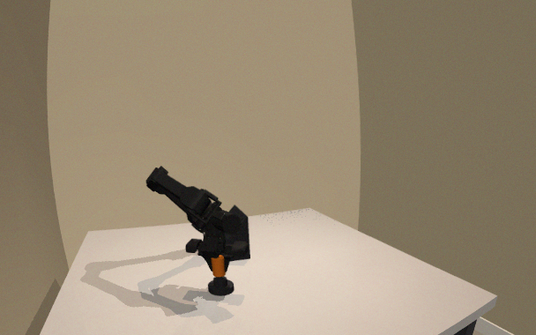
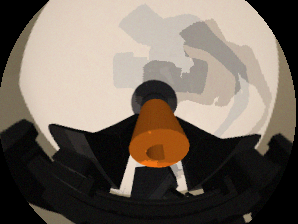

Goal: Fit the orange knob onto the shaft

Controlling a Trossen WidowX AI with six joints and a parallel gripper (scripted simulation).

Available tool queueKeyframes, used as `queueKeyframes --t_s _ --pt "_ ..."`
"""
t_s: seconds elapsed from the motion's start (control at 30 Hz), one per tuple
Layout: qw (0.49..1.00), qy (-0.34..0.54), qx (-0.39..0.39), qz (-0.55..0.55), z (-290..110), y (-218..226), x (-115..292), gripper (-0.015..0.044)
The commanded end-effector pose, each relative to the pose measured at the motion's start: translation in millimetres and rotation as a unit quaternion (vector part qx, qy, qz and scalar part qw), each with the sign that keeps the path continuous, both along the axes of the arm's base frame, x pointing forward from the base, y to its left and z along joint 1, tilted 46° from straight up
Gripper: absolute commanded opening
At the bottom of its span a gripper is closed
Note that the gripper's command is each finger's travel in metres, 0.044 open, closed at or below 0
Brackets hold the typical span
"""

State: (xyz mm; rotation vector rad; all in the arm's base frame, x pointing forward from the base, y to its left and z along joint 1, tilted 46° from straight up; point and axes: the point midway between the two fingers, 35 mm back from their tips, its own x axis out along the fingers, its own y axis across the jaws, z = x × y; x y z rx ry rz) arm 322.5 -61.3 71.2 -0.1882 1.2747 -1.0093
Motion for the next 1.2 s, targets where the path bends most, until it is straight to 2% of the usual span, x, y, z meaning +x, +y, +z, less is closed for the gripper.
queueKeyframes --t_s 0.0,1.17 --pt "1.0 0.0 -0.001 0.002 0.1 -0.5 0.4 0.0" --pt "1.0 -0.004 -0.002 -0.002 -0.1 -0.7 0.4 0.0"
